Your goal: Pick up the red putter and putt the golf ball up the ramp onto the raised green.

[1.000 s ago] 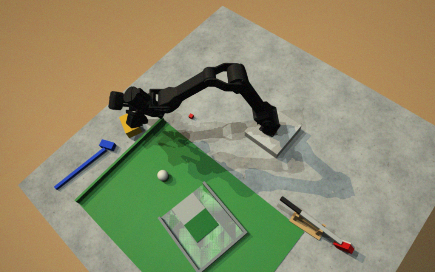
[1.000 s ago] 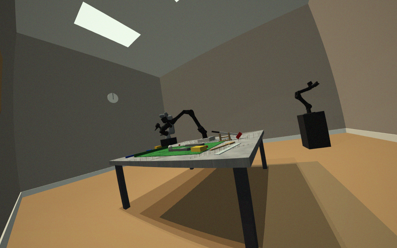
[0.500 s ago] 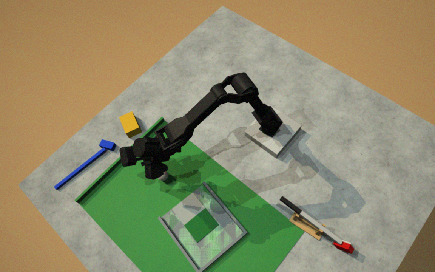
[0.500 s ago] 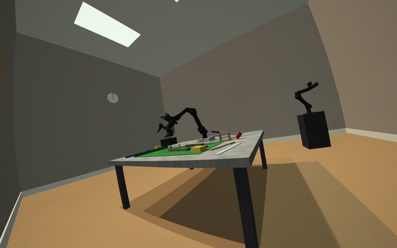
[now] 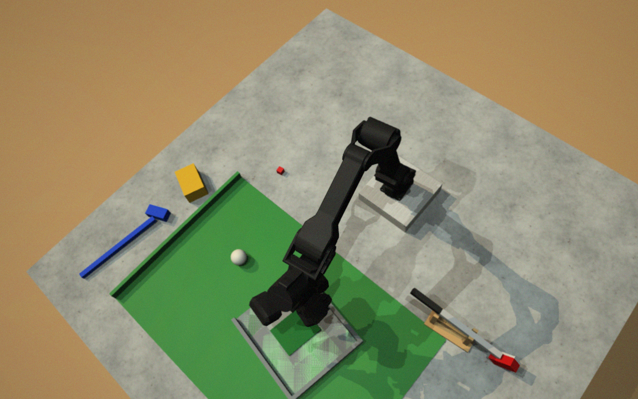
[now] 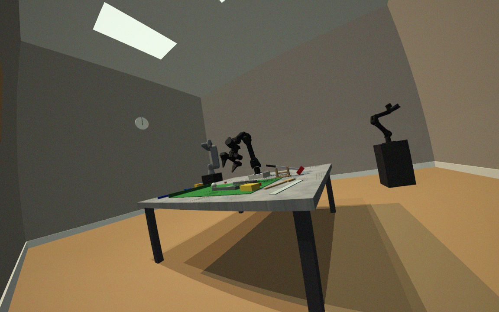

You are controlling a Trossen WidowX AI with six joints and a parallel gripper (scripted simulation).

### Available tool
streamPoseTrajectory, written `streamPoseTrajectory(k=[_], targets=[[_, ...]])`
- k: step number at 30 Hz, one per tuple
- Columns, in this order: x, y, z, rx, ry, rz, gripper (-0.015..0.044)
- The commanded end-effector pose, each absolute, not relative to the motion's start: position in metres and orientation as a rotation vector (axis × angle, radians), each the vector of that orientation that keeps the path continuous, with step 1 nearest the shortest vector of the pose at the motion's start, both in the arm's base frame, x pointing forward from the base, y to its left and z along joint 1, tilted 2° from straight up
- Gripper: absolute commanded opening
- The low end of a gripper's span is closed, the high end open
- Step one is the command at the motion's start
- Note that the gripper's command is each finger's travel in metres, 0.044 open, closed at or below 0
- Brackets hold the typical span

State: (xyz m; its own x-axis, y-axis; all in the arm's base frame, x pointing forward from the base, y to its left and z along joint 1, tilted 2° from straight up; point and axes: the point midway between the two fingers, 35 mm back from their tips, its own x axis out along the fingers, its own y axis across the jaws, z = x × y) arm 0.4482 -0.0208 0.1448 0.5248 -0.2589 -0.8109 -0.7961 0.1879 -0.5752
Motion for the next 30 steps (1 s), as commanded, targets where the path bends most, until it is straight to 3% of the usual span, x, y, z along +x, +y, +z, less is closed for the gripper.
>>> streamPoseTrajectory(k=[1,7,14,20,30], targets=[[0.433,0.032,0.148,-1.362,0.956,0.606,0.044],[0.404,0.094,0.142,-1.321,0.961,0.761,0.044],[0.32,0.187,0.136,-1.25,1.056,1.018,0.044],[0.247,0.228,0.139,-1.232,1.181,1.168,0.044],[0.247,0.228,0.119,-1.232,1.185,1.172,0.044]])
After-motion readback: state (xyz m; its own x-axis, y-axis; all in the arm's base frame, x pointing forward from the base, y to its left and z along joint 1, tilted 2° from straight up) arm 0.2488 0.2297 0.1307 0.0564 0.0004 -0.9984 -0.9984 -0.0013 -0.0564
